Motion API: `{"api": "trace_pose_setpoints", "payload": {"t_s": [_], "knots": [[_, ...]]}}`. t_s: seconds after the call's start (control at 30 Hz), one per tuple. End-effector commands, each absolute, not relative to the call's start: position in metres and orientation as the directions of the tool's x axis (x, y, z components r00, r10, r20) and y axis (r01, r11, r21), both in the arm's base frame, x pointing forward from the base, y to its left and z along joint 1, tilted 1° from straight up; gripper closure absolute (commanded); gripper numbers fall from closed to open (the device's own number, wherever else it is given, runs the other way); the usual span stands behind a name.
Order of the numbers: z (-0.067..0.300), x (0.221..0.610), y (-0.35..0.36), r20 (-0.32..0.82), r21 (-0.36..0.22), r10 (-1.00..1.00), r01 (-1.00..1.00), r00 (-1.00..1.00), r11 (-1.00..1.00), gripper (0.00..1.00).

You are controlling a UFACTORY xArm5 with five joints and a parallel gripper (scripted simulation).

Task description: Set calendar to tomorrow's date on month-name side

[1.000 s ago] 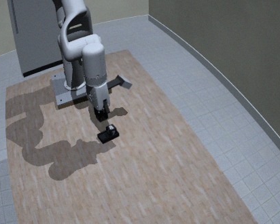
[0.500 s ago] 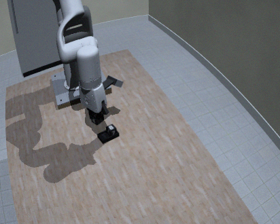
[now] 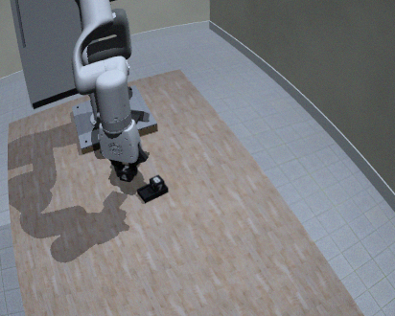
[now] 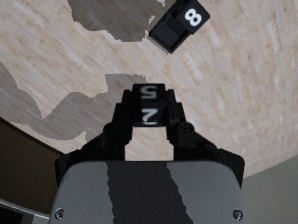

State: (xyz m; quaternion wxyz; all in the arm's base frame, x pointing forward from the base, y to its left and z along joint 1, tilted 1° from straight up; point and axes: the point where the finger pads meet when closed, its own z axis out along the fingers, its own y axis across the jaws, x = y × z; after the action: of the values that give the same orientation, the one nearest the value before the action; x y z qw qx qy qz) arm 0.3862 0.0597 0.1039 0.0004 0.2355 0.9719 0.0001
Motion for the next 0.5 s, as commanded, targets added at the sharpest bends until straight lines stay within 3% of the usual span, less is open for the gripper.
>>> {"api": "trace_pose_setpoints", "payload": {"t_s": [0.0,0.47], "knots": [[0.104,0.392,0.050,-0.004,0.002,0.319,0.319,-0.948,0.948,0.71],[0.102,0.400,0.023,-0.006,0.000,-0.031,-0.031,-1.000,1.000,0.71]]}}
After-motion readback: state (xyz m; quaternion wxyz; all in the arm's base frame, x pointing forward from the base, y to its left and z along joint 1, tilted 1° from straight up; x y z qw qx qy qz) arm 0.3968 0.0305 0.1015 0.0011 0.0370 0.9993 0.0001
